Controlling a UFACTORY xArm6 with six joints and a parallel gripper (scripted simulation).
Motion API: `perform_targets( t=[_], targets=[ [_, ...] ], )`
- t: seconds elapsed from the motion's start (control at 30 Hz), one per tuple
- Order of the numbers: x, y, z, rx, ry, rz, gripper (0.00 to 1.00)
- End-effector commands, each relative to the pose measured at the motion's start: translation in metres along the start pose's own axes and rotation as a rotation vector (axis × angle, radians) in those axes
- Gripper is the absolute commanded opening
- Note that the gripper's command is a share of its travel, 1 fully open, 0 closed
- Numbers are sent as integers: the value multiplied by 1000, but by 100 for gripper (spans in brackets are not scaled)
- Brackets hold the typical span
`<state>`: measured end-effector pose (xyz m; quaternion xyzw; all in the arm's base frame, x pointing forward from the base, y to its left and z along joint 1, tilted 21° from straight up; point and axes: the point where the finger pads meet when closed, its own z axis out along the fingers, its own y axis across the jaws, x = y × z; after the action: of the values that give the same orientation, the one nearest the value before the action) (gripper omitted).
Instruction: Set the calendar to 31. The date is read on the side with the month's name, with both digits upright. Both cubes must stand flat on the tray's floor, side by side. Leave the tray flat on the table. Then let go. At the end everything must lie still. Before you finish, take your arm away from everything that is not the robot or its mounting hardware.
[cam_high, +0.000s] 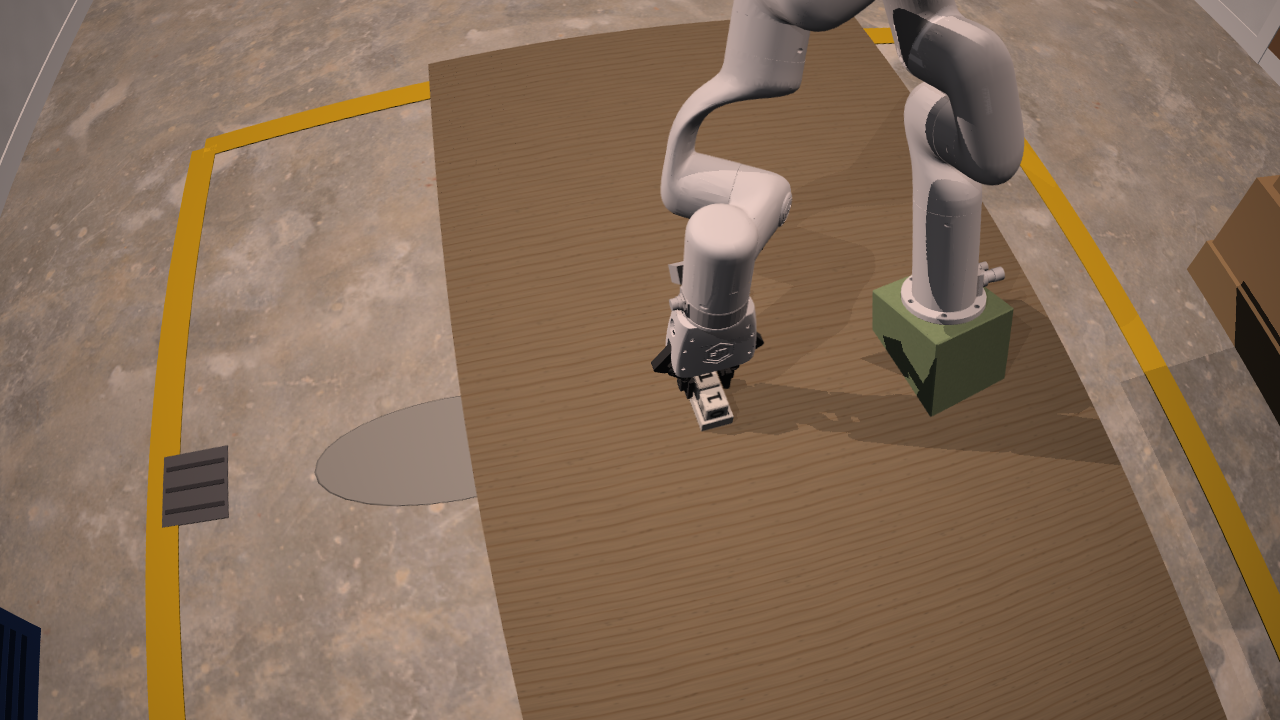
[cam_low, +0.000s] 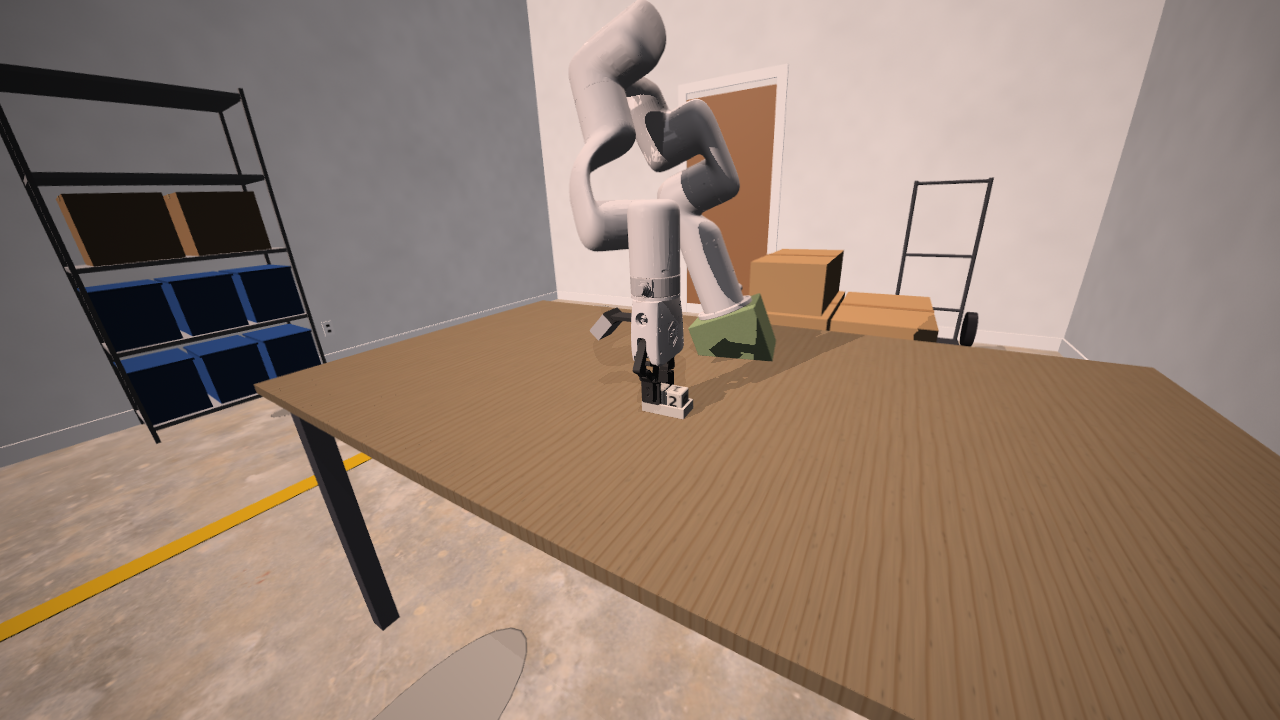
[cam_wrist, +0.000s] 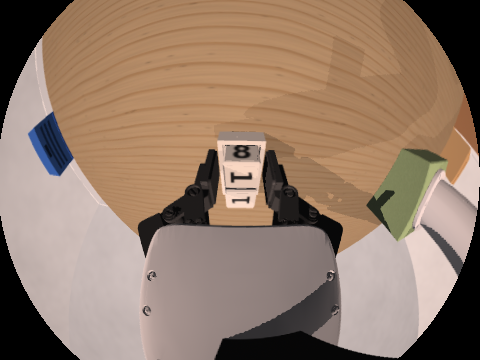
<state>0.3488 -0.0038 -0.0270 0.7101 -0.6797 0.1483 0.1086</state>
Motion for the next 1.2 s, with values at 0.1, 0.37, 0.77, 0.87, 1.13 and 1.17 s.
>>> perform_targets(
  t=[0.1, 0.37, 0.77, 0.87, 1.13, 1.17],
  targets=[
    [0, -1, -1, 3, -1, 0, 47],
    [0, -1, -1, 3, -1, 0, 27],
    [0, -1, -1, 3, -1, 0, 27],
    [0, -1, -1, 3, -1, 0, 27],
    [0, -1, -1, 3, -1, 0, 27],
    [0, -1, -1, 3, -1, 0, 27]
  ],
)
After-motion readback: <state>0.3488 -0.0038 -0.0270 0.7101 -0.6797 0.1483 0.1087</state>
